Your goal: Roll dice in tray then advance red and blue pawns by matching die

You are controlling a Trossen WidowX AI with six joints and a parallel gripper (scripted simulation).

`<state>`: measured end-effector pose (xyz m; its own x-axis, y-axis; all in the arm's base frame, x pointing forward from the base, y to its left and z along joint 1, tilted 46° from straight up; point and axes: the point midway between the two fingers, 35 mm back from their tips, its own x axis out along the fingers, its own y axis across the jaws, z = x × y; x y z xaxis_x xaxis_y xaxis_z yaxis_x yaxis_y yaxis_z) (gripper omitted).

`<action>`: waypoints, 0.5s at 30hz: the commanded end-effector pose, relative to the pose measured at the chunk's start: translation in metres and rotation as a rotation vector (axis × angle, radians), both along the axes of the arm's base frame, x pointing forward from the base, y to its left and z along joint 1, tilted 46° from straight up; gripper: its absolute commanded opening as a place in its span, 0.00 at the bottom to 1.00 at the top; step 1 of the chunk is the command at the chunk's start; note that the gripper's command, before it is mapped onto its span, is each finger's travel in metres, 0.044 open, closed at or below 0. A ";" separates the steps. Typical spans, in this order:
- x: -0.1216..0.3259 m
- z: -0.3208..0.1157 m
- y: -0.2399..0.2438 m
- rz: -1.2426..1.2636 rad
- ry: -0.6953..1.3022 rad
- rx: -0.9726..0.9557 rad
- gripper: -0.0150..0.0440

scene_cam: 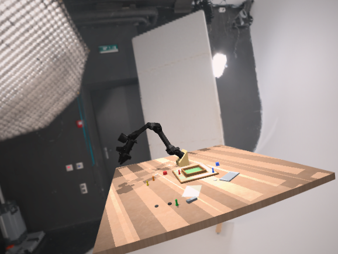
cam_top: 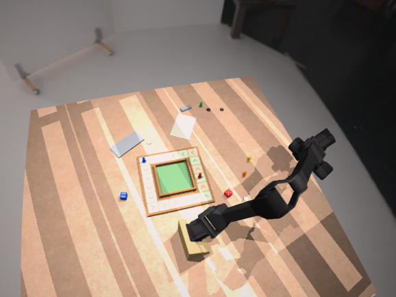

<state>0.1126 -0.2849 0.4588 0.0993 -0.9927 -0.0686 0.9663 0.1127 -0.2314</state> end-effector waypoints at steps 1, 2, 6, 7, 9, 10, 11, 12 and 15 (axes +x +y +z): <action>0.026 -0.053 0.011 0.081 0.178 0.120 0.72; 0.033 -0.068 0.015 0.106 0.232 0.152 0.72; 0.055 -0.129 0.038 0.216 0.471 0.268 0.72; 0.060 -0.145 0.045 0.247 0.538 0.294 0.72; 0.065 -0.176 0.061 0.309 0.676 0.338 0.72; 0.067 -0.190 0.069 0.340 0.747 0.357 0.72; 0.068 -0.204 0.078 0.371 0.820 0.374 0.72; 0.068 -0.218 0.086 0.402 0.893 0.388 0.72; 0.061 -0.257 0.111 0.496 1.126 0.416 0.72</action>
<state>0.1822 -0.1952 0.2329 0.1683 -0.7811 -0.6012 0.2989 0.6217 -0.7240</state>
